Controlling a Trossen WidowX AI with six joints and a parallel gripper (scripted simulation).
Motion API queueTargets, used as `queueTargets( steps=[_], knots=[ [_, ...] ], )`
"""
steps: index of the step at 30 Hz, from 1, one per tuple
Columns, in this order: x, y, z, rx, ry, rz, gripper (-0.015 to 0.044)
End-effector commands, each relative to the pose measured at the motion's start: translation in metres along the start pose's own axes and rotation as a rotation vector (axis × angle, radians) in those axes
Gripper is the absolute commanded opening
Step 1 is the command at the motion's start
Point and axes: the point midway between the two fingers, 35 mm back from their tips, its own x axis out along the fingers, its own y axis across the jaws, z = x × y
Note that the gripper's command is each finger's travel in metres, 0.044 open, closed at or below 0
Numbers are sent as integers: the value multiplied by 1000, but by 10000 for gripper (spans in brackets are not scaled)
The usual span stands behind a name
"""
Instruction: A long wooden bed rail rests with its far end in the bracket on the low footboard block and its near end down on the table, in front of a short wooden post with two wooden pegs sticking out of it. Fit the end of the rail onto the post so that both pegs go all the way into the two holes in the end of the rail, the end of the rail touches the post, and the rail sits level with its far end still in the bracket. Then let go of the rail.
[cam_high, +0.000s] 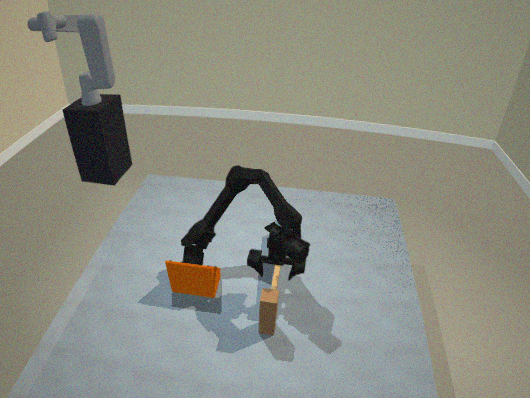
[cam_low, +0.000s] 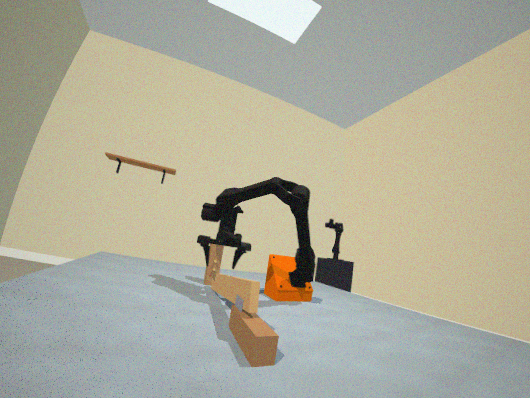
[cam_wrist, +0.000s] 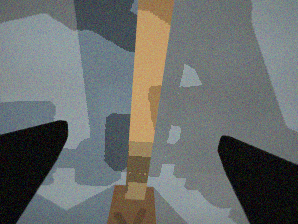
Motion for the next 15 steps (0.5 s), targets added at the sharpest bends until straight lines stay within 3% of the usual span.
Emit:
queueTargets(
  steps=[1, 15],
  knots=[
    [6, 0, 0, -11, -5, 3, 440],
    [29, -1, 0, -11, -5, 2, 440]
  ],
)
